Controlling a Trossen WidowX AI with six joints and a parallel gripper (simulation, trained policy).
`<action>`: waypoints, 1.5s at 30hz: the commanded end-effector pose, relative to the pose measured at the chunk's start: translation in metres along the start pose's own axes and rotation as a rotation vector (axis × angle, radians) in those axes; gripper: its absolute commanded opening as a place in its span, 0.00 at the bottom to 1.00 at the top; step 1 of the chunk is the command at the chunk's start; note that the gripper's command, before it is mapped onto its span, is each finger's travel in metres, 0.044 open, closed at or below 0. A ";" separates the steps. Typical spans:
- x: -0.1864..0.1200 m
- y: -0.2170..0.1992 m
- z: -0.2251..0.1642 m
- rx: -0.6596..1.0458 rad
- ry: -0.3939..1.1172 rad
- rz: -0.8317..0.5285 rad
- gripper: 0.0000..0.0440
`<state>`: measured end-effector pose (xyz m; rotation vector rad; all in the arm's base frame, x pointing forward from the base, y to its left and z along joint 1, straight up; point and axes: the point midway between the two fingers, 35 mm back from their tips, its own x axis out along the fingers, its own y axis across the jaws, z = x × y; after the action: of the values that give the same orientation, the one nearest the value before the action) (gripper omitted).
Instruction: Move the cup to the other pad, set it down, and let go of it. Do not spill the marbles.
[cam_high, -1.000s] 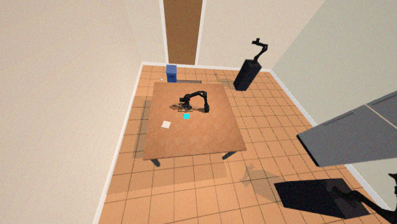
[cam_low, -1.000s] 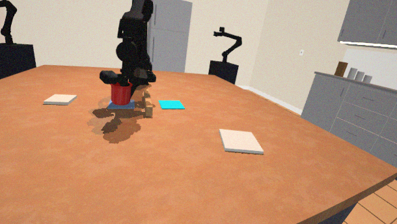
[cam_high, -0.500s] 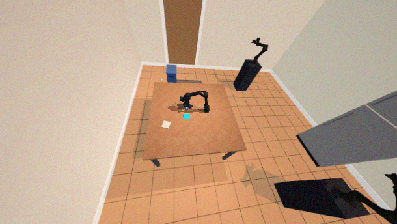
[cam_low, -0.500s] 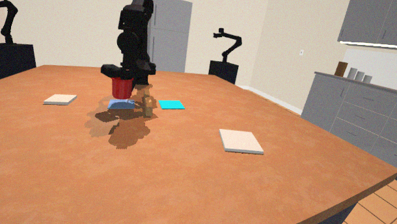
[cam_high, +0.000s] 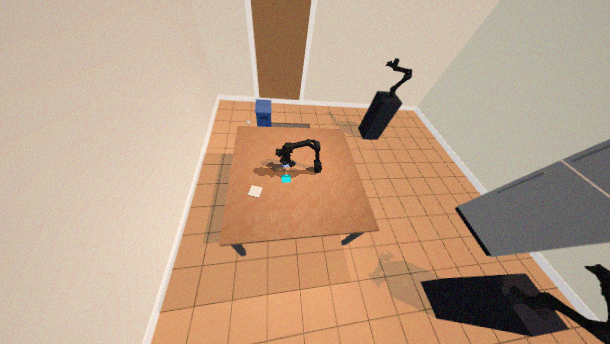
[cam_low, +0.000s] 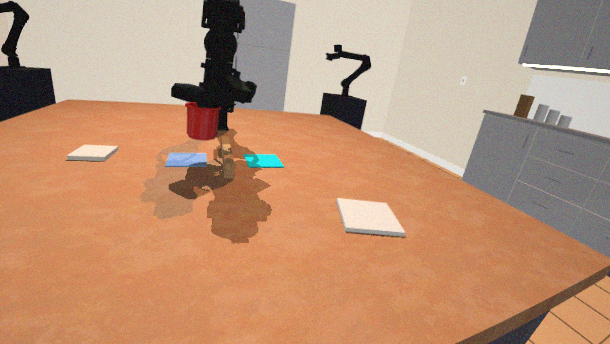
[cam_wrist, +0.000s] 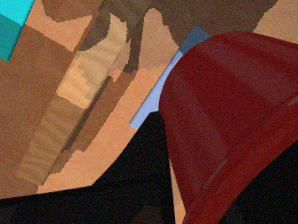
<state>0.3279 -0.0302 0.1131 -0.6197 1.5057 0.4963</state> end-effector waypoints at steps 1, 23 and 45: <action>-0.007 0.005 0.009 -0.013 -0.020 -0.008 0.00; -0.015 0.061 0.071 -0.128 -0.103 -0.047 0.00; 0.025 0.111 0.094 -0.143 -0.110 -0.059 0.00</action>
<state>0.3295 0.1124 0.0826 -0.7347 1.3465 0.5963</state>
